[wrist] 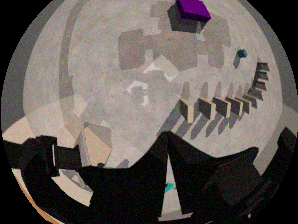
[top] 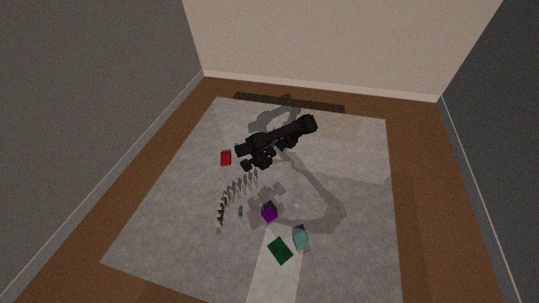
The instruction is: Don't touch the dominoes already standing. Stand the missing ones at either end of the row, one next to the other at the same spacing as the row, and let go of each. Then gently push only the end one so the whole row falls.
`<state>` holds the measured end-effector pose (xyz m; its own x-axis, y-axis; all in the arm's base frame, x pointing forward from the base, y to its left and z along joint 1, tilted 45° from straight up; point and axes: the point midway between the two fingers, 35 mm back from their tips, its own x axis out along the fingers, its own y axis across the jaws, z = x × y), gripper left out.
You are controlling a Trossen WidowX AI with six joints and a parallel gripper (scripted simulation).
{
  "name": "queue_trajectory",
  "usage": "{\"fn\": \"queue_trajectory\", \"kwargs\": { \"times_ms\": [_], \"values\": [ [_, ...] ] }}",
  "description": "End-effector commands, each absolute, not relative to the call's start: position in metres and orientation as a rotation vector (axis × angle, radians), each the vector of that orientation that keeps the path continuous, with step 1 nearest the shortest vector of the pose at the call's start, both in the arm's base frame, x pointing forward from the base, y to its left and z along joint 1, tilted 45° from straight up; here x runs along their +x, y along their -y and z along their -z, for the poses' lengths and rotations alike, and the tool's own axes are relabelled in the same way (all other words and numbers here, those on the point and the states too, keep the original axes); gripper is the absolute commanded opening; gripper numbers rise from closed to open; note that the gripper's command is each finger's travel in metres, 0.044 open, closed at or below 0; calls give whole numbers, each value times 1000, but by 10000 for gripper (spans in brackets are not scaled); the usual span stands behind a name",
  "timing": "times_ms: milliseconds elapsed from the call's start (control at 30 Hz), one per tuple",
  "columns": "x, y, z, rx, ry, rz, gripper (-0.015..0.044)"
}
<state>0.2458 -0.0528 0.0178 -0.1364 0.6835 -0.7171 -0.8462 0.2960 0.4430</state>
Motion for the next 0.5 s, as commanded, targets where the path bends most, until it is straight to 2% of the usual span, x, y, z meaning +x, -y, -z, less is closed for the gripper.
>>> {"fn": "queue_trajectory", "kwargs": {
  "times_ms": [0,367,467],
  "values": [
    [246,52,-18,-198,-1067,-1334,0],
    [246,51,-16,-198,-1067,-1334,0],
    [244,25,13,-199,-1067,-1332,0]
  ]
}}
